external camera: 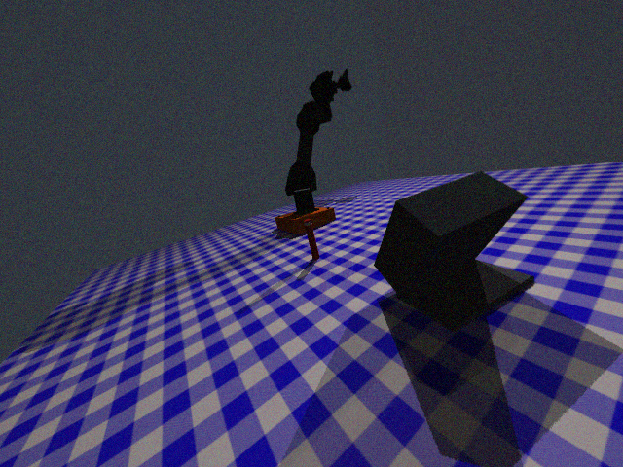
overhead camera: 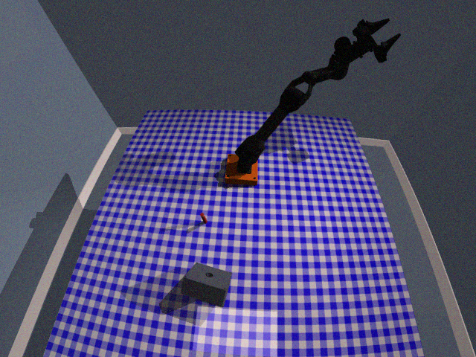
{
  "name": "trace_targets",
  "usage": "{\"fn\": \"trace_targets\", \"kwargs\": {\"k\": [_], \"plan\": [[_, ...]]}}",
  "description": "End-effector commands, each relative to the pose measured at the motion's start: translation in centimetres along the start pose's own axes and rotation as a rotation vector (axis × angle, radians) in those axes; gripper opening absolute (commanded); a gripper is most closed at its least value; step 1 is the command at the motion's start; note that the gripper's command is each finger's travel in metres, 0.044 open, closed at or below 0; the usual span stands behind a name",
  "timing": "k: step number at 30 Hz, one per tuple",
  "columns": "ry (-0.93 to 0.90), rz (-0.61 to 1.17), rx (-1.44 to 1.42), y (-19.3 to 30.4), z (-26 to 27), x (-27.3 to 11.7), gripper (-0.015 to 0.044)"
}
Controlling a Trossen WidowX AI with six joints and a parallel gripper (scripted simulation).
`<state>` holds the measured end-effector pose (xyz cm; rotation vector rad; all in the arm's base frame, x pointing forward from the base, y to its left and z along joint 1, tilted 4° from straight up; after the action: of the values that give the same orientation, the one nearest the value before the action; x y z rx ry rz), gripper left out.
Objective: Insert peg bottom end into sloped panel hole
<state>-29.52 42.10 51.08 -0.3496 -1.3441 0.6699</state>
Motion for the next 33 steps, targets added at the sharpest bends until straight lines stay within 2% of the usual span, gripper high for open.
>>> {"fn": "trace_targets", "kwargs": {"k": [1, 2, 33], "plan": [[0.000, 0.001, -0.003, 0.0, -0.1, 0.0, 0.0426], [0.001, 0.004, -0.011, 0.2, -0.3, 0.2, 0.0440], [0.084, 0.219, -0.481, 5.7, -17.7, 5.4, 0.0440]]}}
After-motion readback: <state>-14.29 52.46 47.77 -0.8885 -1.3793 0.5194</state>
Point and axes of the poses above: the point midway between the two fingers, 35 mm back from their tips, its own x axis out along the fingers, its own z axis across the jaws, y = z × x, the point moved 5 cm from there along -x, back along the fingers, and after that the axes turned 11 degrees about -x, right-handed, at the moved point
